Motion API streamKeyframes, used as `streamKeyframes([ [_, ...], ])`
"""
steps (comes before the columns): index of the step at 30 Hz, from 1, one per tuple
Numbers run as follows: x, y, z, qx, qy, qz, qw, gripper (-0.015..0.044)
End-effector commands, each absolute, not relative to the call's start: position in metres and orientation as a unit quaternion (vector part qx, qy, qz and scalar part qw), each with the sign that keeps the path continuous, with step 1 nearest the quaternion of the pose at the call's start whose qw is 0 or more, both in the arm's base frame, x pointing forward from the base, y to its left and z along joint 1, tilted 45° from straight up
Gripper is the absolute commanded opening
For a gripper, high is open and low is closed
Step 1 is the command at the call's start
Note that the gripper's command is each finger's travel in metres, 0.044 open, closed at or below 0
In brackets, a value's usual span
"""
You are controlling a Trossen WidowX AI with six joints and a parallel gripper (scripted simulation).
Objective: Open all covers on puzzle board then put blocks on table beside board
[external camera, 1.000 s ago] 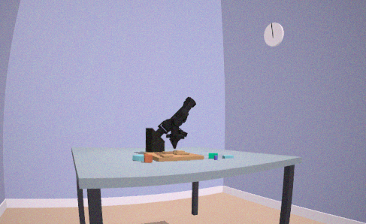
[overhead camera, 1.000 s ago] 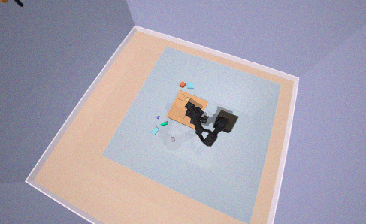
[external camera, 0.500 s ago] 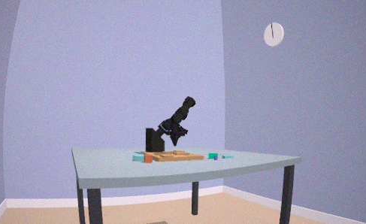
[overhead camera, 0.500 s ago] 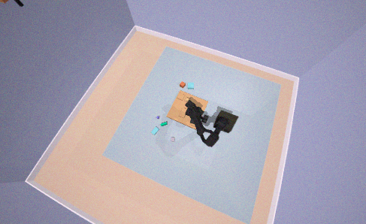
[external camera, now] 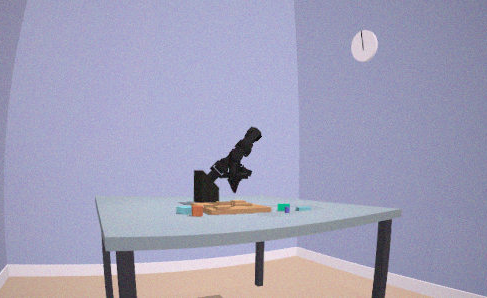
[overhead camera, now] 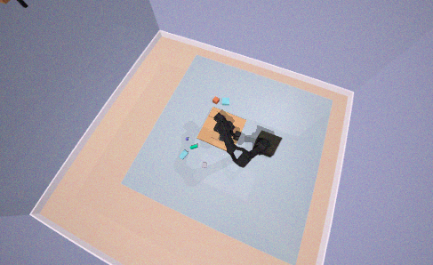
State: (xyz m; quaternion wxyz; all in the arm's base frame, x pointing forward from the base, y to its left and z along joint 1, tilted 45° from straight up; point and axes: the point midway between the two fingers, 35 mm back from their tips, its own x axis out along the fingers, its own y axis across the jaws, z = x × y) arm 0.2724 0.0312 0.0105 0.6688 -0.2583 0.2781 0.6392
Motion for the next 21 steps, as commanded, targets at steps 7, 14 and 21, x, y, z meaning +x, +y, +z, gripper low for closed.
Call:
streamKeyframes([
  [7, 0.317, 0.011, 0.0, -0.264, 0.277, 0.639, 0.667, 0.0],
  [14, 0.317, 0.01, -0.001, -0.264, 0.277, 0.639, 0.667, 0.0],
  [21, 0.317, 0.01, -0.001, -0.264, 0.277, 0.639, 0.667, 0.0],
])
